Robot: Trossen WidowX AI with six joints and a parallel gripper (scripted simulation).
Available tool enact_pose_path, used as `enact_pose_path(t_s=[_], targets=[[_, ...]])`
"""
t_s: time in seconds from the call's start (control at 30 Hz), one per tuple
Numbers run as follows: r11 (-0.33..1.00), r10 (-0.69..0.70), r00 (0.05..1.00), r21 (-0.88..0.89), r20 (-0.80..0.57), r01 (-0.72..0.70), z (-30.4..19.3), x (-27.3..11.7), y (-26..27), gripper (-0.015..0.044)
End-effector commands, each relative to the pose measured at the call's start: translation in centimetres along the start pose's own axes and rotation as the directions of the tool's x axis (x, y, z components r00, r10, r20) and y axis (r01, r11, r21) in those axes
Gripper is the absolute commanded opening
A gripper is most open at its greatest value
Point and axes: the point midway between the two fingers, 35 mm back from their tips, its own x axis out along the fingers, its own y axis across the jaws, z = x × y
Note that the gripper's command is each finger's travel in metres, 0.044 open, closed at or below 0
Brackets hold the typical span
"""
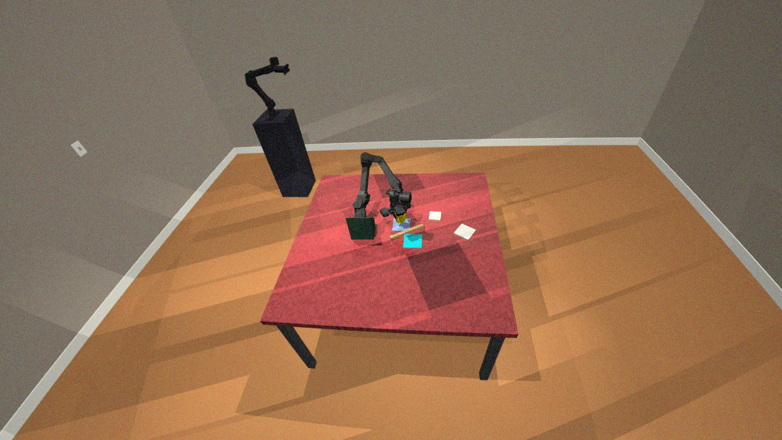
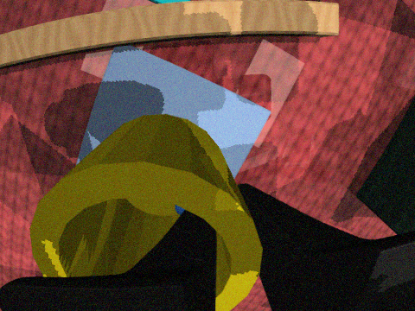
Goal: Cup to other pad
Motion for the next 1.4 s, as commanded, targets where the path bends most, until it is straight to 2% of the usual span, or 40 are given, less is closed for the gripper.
enact_pose_path(t_s=[0.0,1.37], targets=[[1.000,0.000,1.000,0.002,0.001,0.000,0.2,0.0,0.0,0.0000],[1.000,-0.001,1.000,-0.008,0.008,0.001,7.1,-0.3,0.1,0.0000]])
